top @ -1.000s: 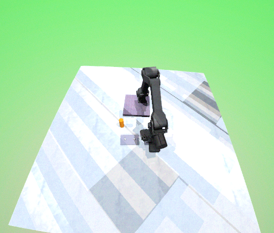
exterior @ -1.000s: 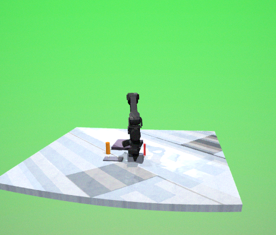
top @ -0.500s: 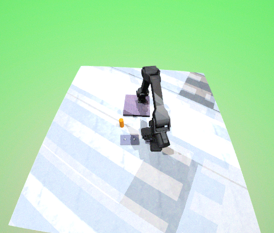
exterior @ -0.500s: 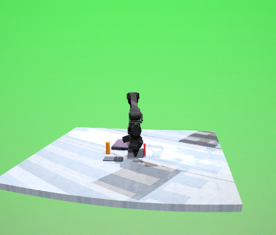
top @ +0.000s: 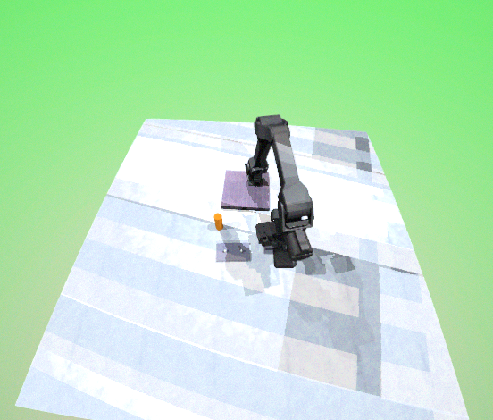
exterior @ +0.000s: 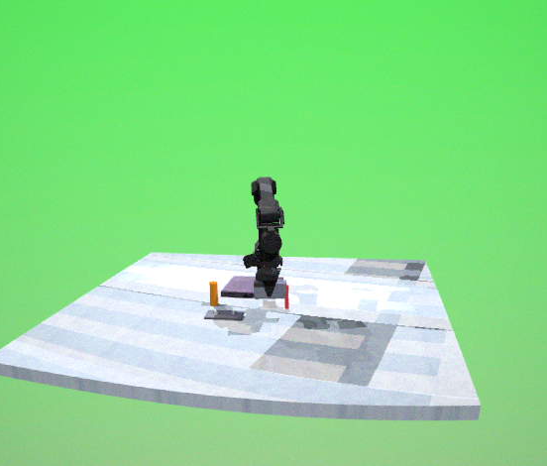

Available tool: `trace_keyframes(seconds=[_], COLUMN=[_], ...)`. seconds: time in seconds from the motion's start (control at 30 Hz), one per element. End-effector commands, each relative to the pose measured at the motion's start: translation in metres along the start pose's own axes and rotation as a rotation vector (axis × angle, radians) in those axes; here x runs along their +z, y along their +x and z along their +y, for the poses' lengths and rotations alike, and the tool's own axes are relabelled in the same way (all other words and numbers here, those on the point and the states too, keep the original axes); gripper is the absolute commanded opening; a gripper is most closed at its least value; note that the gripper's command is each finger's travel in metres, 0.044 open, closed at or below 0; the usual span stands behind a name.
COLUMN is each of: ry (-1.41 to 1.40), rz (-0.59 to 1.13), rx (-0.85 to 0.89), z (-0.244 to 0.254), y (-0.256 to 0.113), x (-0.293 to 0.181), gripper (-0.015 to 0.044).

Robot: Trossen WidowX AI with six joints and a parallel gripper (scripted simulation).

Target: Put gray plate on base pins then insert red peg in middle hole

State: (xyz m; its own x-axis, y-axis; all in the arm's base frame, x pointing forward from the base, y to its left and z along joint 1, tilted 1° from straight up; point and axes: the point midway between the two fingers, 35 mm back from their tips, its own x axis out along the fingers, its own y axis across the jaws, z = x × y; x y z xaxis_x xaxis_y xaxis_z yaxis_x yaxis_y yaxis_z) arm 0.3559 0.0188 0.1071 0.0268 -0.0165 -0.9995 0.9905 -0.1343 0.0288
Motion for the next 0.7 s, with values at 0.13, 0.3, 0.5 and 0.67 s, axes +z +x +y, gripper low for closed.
trace_keyframes(seconds=[0.13,0.3,0.5,0.67], ry=[0.005,0.005,0.005,0.002], rz=[0.005,0.005,0.005,0.004], rx=[0.01,0.009,0.009,0.009], z=[-0.003,-0.007,-0.01,-0.008], y=[-0.027,-0.043,-0.057,-0.052], x=[-0.002,-0.002,-0.002,0.008], gripper=[0.0,0.0,0.0,0.0])
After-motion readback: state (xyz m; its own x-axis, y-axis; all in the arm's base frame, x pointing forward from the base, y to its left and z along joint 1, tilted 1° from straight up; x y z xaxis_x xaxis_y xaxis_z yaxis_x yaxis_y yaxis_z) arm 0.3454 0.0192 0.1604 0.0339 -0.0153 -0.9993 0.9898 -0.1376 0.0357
